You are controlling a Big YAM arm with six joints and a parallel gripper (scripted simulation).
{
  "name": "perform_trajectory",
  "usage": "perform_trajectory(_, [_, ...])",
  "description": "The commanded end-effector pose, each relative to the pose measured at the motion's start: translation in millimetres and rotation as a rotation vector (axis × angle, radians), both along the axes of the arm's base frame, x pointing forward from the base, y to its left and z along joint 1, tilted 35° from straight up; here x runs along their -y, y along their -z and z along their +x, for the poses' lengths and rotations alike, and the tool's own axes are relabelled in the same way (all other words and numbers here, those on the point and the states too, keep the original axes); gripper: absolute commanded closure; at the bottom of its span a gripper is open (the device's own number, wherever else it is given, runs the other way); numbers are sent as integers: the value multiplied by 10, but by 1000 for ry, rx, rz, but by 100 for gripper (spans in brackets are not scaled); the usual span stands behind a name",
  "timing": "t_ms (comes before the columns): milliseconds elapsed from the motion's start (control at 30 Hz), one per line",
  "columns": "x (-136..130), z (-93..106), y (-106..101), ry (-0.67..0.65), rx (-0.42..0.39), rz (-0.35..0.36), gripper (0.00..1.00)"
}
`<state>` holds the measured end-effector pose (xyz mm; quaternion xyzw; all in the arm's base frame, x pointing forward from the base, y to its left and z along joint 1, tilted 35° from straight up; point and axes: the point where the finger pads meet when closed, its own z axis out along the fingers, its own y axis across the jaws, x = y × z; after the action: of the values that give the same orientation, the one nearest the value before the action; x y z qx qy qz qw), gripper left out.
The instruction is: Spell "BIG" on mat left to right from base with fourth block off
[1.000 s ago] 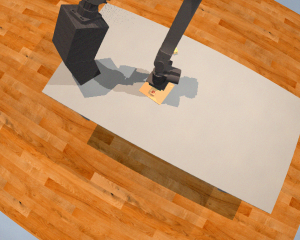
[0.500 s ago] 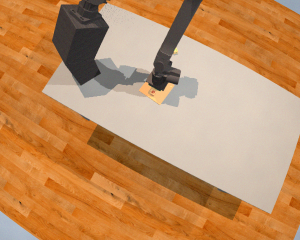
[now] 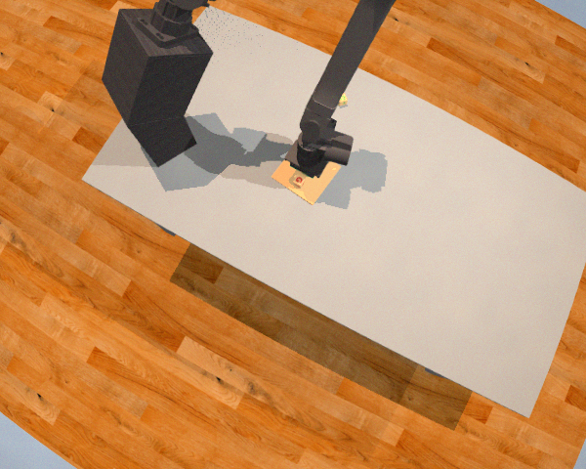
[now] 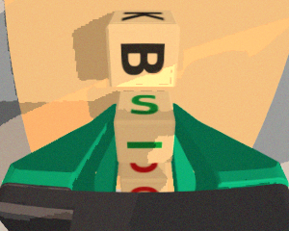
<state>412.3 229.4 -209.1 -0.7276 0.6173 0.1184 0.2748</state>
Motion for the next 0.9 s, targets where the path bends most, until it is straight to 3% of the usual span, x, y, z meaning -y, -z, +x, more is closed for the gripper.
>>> perform_trajectory(0, [-26, -9, 30, 1, -1, 2, 80])
perform_trajectory(500, [-26, -9, 30, 1, -1, 2, 61])
perform_trajectory(867, [-26, -9, 30, 0, -1, 2, 58])
